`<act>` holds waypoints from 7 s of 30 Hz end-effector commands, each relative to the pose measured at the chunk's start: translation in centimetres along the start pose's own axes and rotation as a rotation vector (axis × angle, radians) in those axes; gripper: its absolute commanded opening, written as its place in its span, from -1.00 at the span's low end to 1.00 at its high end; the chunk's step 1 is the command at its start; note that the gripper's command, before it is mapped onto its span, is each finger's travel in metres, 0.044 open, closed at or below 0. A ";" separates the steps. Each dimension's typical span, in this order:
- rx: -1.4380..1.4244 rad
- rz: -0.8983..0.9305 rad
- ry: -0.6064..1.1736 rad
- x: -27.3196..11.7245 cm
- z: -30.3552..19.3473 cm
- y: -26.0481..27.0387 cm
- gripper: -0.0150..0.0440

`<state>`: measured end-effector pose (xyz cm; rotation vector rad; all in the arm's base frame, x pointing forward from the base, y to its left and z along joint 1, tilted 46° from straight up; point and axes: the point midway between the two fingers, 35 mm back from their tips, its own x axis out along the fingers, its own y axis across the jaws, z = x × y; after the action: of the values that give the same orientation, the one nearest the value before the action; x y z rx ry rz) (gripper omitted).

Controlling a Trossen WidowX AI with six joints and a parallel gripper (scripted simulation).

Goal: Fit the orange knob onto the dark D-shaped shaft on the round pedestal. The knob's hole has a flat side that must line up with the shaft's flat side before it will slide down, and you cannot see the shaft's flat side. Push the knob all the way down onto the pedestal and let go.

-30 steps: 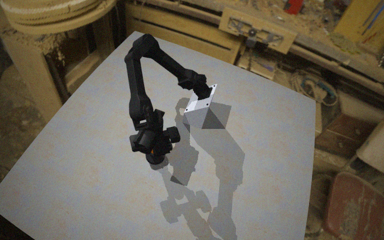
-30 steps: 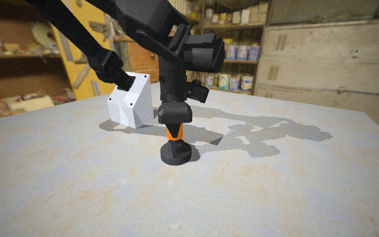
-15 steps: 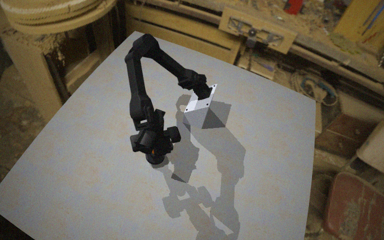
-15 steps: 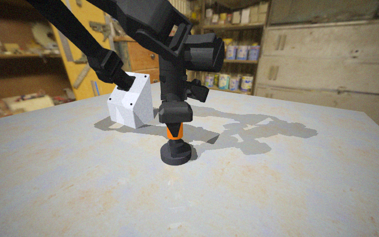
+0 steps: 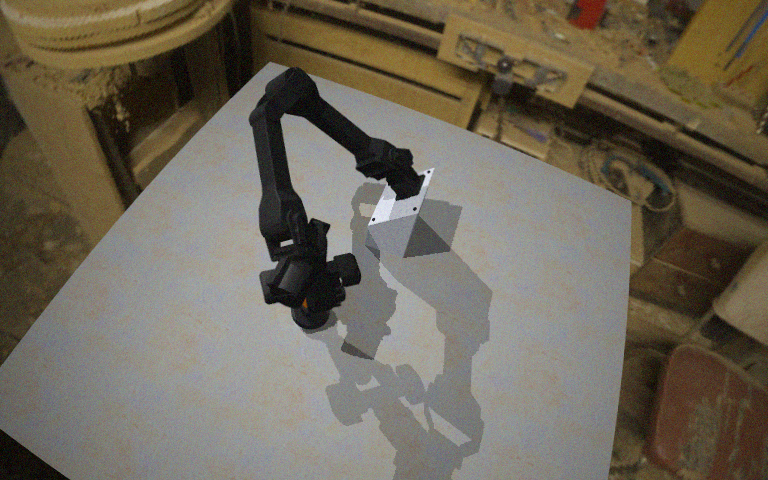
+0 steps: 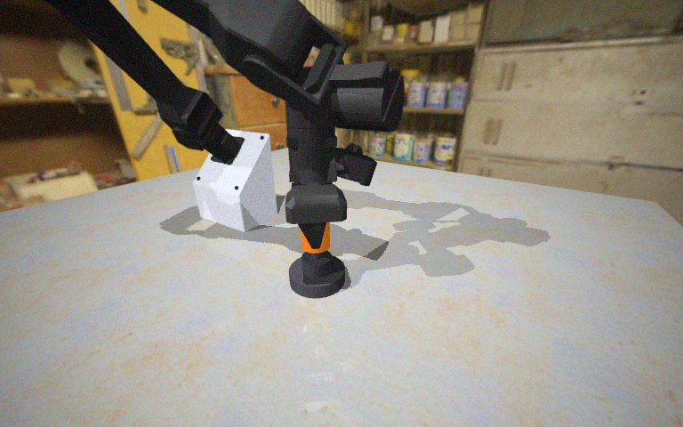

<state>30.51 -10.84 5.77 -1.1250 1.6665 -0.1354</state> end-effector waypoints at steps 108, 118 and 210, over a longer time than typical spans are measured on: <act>-0.506 0.001 -0.003 -0.5 0.1 -0.4 -0.49; -0.629 0.000 -0.003 -0.1 0.1 -0.3 -0.49; -1.074 0.000 -0.003 -0.5 0.1 -0.1 -0.49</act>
<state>30.59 -10.69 5.86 -1.8634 1.7502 0.8359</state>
